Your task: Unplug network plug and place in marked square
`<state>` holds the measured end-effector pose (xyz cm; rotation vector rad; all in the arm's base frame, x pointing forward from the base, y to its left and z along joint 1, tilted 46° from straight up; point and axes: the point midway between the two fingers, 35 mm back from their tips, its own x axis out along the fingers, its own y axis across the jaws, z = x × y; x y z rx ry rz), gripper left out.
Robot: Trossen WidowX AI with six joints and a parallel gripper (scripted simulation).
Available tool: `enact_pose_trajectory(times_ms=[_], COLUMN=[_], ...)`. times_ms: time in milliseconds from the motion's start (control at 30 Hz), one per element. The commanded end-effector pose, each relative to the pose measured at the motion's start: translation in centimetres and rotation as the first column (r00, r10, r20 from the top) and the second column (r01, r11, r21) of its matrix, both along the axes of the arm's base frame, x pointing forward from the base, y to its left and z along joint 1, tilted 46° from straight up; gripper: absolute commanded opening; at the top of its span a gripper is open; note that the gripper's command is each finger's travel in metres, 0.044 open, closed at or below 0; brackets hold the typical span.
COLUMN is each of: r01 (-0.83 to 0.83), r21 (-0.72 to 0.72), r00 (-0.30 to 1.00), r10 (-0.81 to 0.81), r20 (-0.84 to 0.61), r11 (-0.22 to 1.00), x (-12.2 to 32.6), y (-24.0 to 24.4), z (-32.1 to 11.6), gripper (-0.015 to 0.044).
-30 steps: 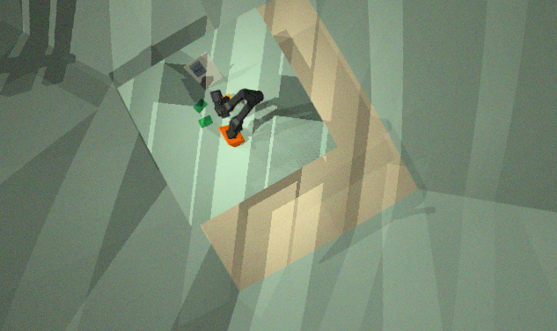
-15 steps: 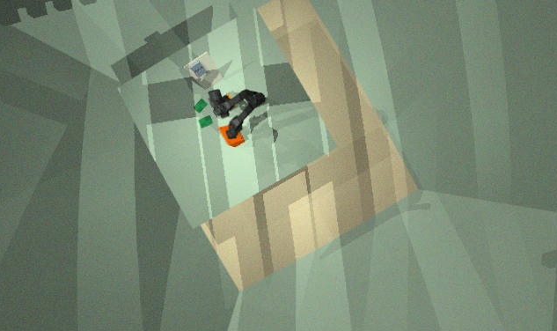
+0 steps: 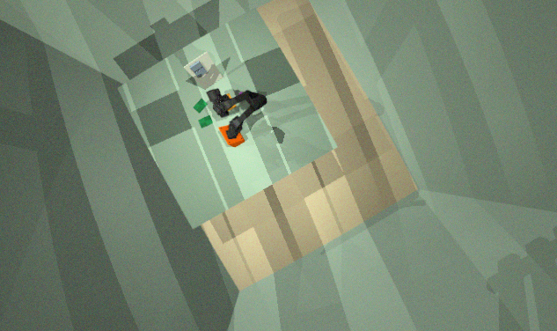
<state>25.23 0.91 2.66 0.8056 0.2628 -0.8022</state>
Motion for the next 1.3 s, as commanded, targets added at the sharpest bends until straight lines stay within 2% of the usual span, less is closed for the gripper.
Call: enact_pose_trajectory(times_ms=[0,1267], r01=[0.002,-0.006], r21=[0.001,-0.006], r00=[1.000,1.000], r10=[-0.002,0.006], r20=[0.011,0.007], r11=[1.000,1.000], x=[0.0,-1.1], y=[0.3,2.5], z=[0.5,3.2], gripper=[0.0156,0.0156])
